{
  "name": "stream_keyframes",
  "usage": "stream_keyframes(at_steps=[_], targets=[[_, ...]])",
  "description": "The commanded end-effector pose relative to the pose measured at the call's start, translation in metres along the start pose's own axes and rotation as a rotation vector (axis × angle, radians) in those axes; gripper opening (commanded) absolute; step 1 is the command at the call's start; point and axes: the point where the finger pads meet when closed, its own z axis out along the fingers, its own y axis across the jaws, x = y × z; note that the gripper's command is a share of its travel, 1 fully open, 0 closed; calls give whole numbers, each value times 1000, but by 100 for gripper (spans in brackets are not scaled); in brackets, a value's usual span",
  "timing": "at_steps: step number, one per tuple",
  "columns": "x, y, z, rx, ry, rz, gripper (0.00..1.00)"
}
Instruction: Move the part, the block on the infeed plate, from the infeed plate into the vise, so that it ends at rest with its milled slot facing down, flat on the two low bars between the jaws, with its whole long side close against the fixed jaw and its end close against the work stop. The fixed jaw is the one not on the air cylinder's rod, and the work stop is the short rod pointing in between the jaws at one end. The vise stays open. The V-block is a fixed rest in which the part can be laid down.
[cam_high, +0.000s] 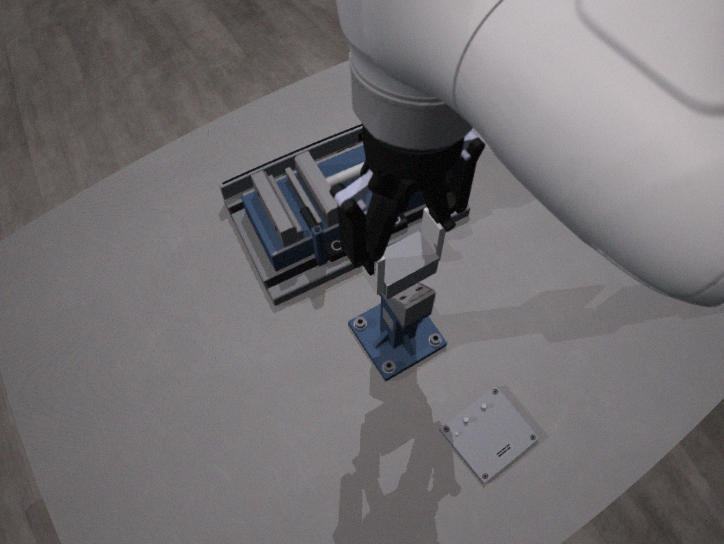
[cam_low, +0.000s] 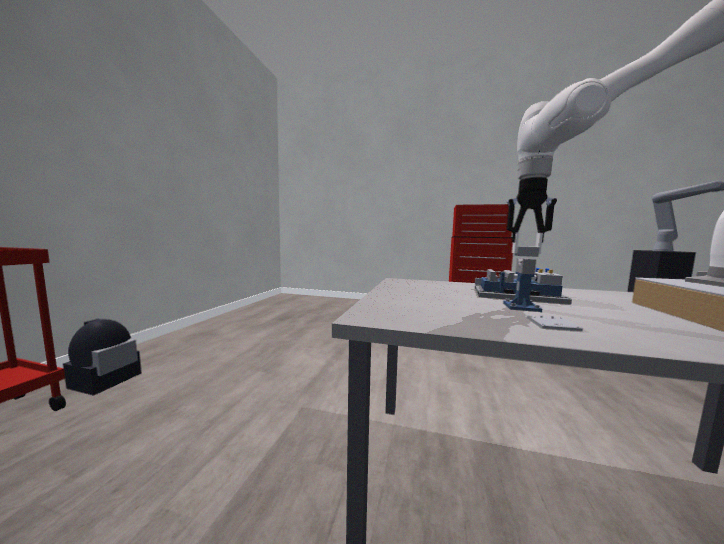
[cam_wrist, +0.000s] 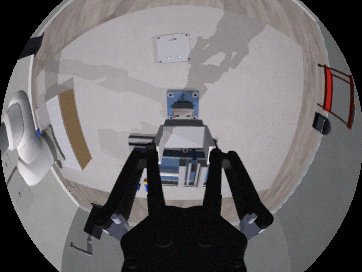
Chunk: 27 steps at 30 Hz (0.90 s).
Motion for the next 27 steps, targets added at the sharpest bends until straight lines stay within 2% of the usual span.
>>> stream_keyframes(at_steps=[1,16,27], targets=[[-1,-3,0,1,2,1,0],[-1,-3,-10,1,2,1,0],[-1,-3,-26,1,2,1,0]])
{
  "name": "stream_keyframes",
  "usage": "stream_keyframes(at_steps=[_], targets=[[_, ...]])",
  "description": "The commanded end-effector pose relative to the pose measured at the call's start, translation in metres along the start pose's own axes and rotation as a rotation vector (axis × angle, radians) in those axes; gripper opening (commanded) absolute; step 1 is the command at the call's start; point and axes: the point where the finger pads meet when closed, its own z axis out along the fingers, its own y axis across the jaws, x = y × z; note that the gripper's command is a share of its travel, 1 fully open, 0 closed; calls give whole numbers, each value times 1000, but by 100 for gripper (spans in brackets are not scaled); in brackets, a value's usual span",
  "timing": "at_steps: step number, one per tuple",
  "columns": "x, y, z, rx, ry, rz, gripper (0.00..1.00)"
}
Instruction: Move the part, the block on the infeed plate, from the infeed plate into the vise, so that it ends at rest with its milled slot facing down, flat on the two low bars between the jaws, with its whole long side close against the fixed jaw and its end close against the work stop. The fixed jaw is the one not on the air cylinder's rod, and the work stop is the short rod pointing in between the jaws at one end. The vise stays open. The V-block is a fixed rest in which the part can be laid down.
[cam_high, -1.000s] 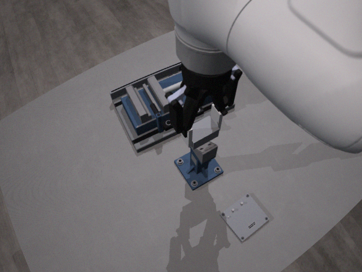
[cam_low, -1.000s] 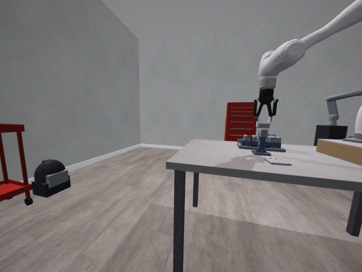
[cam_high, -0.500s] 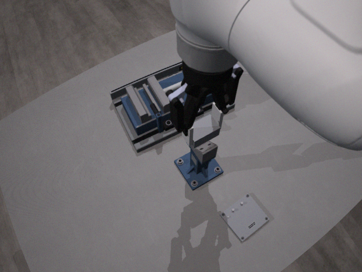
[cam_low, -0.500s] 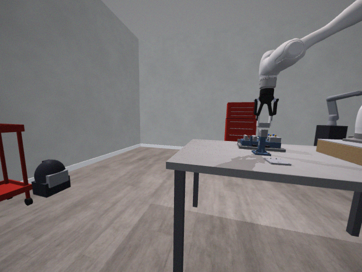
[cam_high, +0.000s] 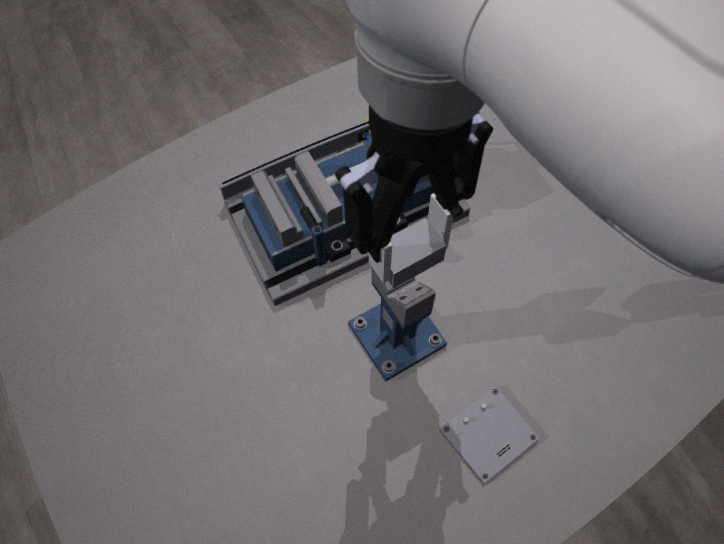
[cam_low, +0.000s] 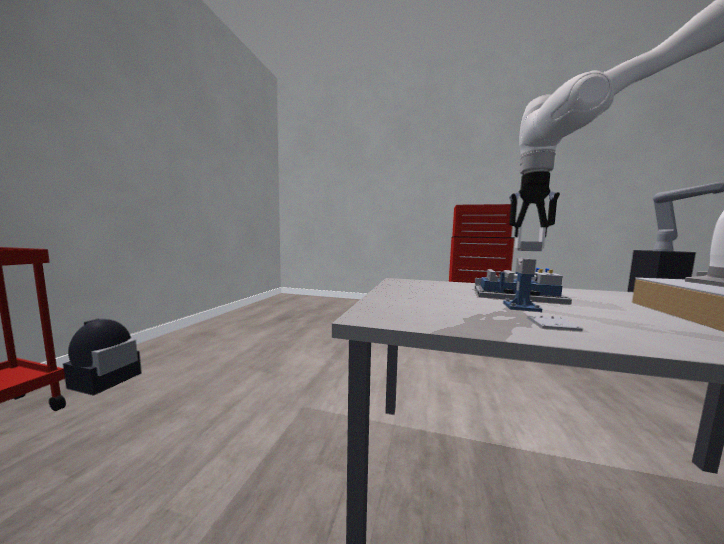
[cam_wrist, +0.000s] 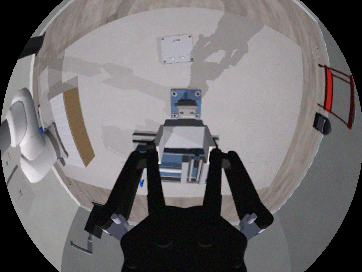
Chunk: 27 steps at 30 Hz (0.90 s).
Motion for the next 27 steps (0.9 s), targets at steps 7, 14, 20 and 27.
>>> stream_keyframes(at_steps=[7,14,20,27], targets=[[-1,4,-17,-8,3,1,0],[-1,4,-26,-8,3,1,0],[-1,4,-31,-8,3,1,0],[-1,4,-33,-8,3,1,0]])
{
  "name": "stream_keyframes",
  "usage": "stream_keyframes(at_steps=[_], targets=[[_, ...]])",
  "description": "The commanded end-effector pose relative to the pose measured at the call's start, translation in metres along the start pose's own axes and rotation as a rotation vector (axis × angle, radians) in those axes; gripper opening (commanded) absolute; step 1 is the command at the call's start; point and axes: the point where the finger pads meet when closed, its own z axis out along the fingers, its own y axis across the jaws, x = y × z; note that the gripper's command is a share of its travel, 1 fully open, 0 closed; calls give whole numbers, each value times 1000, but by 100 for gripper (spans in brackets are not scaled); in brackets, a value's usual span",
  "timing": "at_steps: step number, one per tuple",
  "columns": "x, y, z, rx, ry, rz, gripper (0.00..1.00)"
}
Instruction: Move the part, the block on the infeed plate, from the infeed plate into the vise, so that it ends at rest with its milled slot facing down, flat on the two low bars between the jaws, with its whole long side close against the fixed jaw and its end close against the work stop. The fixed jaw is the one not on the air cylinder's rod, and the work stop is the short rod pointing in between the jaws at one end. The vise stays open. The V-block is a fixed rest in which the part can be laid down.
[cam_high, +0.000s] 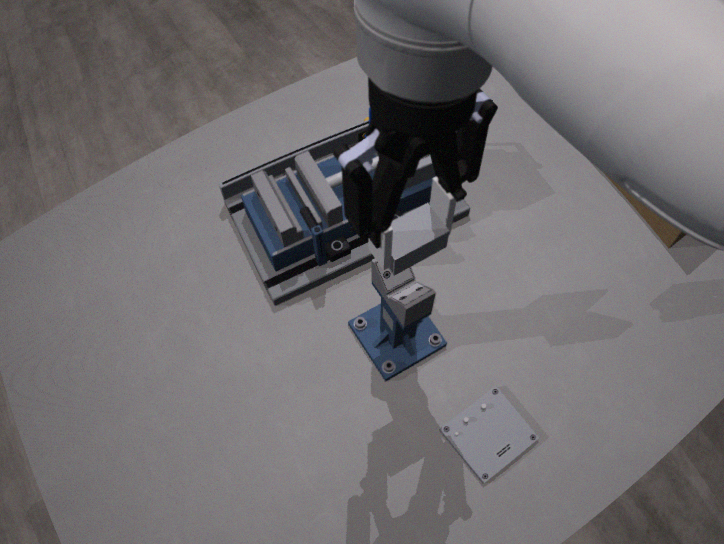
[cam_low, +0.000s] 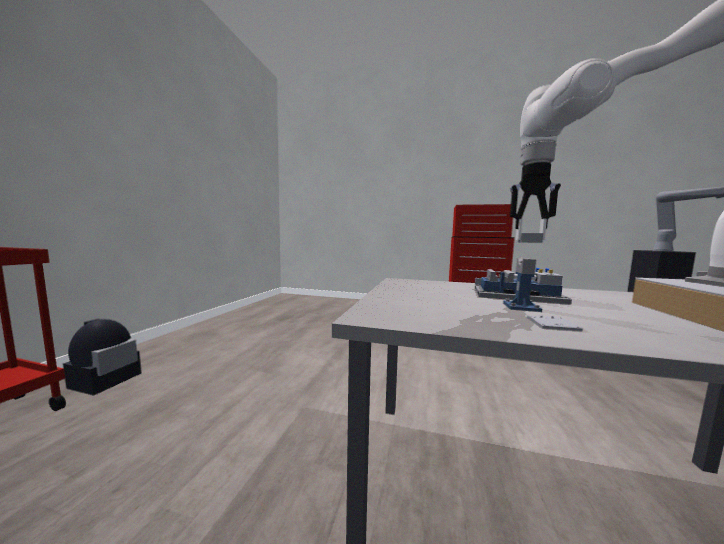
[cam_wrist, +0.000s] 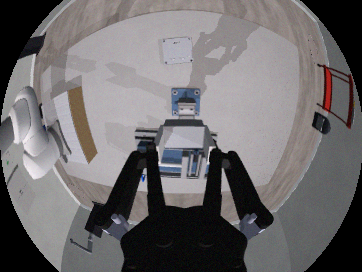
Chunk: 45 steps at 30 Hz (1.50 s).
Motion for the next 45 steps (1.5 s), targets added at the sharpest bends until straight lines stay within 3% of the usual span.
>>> stream_keyframes(at_steps=[1,30,45], targets=[[-1,4,-7,-8,3,1,0],[-8,6,-7,-8,2,-55,0],[-33,13,-7,-8,2,-240,0]])
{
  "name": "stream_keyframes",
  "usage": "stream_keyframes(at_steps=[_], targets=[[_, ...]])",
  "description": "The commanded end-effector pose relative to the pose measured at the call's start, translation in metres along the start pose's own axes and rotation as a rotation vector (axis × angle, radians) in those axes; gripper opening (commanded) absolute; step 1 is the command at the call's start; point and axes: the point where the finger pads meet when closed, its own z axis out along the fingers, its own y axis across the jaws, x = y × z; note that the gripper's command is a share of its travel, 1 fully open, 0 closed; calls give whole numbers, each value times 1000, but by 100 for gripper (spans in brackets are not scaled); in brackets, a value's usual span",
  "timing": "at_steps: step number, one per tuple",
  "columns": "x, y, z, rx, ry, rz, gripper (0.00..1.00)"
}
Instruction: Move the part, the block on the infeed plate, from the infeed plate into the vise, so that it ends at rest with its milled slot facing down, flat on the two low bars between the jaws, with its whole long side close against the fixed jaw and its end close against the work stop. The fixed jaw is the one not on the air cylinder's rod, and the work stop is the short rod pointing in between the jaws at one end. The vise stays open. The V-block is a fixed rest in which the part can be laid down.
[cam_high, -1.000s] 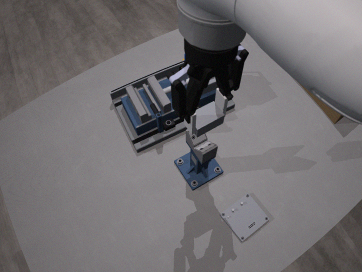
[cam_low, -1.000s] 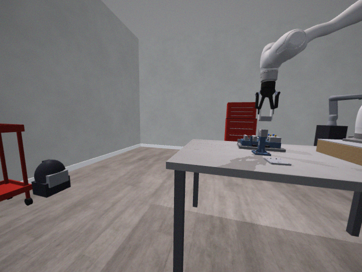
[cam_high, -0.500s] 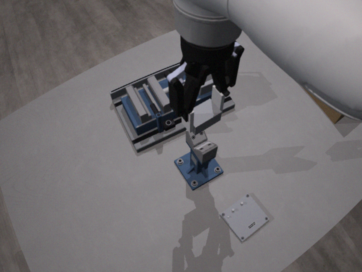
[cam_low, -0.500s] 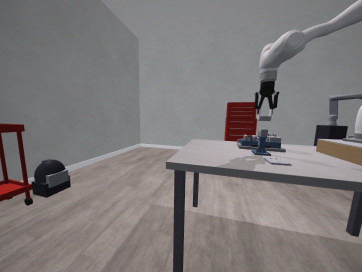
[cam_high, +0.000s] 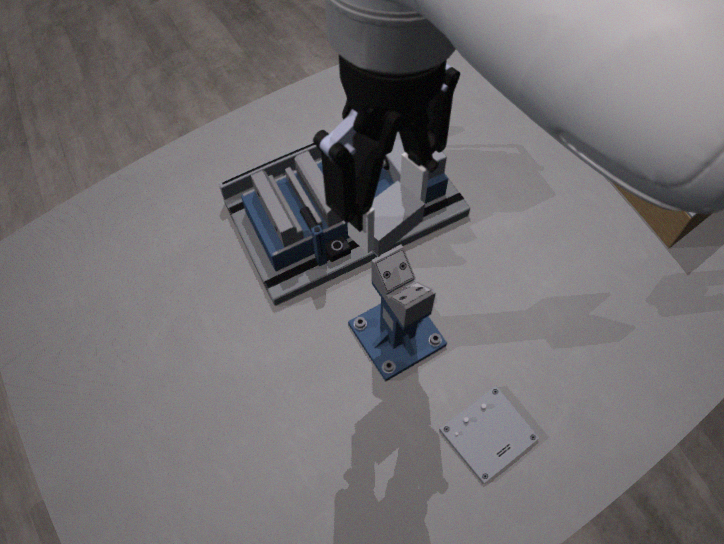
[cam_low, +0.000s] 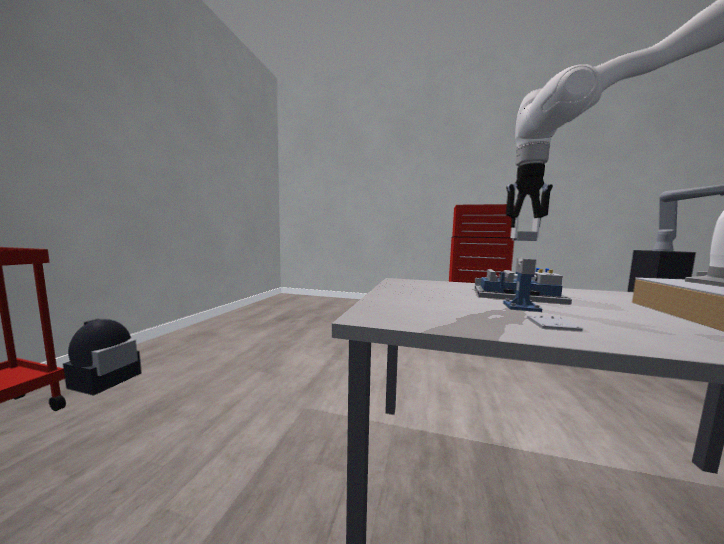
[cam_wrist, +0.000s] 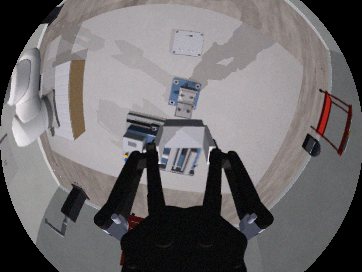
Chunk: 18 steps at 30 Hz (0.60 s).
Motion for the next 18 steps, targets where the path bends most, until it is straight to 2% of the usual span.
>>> stream_keyframes(at_steps=[1,18], targets=[[-7,4,-2,-2,2,-34,0],[-50,4,-2,-2,2,-338,0]])
